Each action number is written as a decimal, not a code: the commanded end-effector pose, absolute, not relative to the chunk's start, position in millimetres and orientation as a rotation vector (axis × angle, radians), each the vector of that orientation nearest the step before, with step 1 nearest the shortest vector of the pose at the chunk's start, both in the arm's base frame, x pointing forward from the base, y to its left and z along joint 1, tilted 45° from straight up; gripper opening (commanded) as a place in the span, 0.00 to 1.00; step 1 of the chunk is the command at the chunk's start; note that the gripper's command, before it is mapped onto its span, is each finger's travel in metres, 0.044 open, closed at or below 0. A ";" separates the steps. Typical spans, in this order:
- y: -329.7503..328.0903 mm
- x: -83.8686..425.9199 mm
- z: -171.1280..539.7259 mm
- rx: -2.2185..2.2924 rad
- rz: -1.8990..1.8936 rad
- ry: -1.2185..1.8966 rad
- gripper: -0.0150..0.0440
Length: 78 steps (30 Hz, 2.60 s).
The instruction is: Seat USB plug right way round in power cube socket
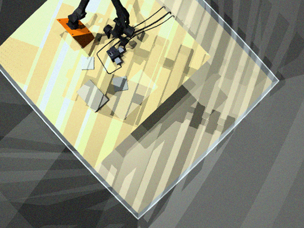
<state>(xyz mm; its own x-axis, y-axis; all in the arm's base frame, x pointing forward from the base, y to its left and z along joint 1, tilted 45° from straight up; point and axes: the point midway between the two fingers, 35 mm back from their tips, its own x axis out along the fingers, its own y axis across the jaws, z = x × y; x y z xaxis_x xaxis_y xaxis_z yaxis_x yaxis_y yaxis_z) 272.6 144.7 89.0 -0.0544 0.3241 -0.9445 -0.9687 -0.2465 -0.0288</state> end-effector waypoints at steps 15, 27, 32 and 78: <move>42.2 311.6 53.7 -0.461 1.388 0.744 1.00; 46.6 311.7 49.5 -0.461 1.388 0.744 1.00; 50.2 311.7 45.9 -0.461 1.388 0.744 1.00; 62.2 312.9 34.0 -0.470 1.388 0.742 0.25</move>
<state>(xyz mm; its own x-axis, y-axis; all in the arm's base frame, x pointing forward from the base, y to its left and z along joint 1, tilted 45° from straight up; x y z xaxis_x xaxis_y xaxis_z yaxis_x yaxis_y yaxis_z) 312.8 62.2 33.8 0.0162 0.7046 -0.7095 -0.9811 0.1479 0.1245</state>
